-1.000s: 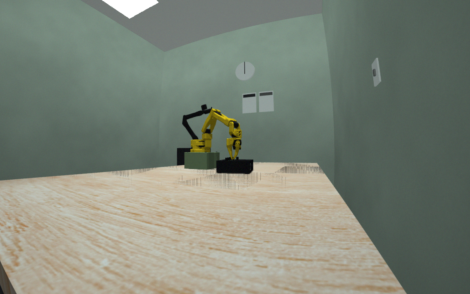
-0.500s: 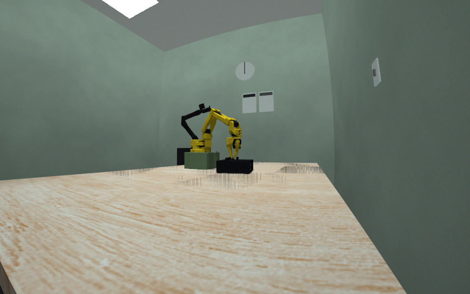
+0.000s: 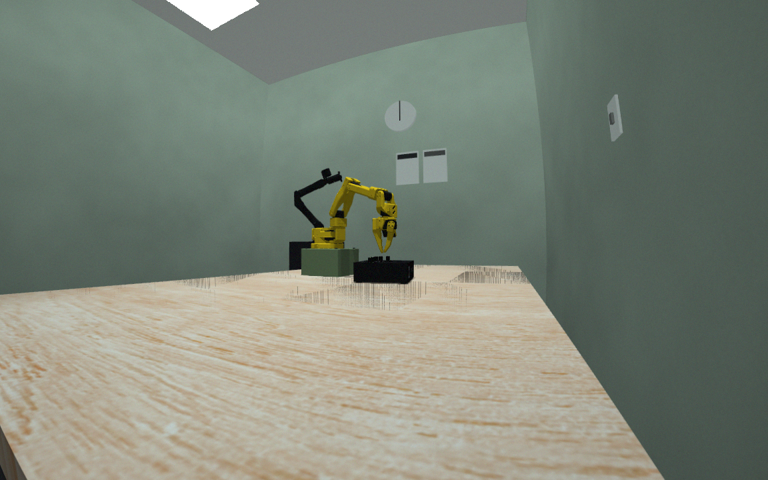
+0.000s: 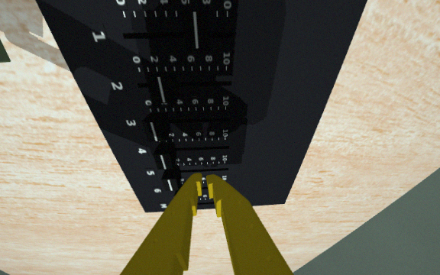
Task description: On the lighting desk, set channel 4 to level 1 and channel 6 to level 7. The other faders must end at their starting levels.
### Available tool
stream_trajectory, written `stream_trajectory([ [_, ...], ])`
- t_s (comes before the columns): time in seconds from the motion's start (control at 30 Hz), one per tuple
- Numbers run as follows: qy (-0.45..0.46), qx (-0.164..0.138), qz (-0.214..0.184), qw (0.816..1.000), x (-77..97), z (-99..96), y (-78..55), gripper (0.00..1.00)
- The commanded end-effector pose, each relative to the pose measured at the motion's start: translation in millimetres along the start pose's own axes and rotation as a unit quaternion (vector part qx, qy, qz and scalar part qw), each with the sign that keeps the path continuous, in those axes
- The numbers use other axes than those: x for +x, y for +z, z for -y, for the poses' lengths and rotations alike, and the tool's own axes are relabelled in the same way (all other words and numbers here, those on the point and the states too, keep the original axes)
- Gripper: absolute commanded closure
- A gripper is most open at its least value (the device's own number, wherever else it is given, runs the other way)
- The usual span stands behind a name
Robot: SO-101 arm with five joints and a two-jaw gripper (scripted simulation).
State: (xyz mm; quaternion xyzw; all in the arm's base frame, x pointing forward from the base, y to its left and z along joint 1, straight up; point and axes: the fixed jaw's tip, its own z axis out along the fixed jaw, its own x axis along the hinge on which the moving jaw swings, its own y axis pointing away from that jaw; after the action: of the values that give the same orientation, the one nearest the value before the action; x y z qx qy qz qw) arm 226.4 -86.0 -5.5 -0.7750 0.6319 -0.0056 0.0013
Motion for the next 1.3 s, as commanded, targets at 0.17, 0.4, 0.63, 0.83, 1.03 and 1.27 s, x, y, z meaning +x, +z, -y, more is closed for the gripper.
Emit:
stream_trajectory([
  [0.17,0.000,-0.002,0.002,1.000,-0.5,0.7,-0.8,1.00],
  [0.4,0.000,-0.002,0.002,1.000,-0.5,0.7,-0.8,1.00],
  [0.63,0.000,-0.002,0.002,1.000,-0.5,0.7,-0.8,1.00],
  [0.83,0.003,-0.002,0.002,1.000,-0.6,0.6,-0.9,1.00],
  [1.03,0.015,-0.002,0.002,1.000,-0.9,0.4,-1.2,1.00],
  [1.27,0.035,-0.002,0.002,0.999,-1.4,-0.1,-1.8,1.00],
])
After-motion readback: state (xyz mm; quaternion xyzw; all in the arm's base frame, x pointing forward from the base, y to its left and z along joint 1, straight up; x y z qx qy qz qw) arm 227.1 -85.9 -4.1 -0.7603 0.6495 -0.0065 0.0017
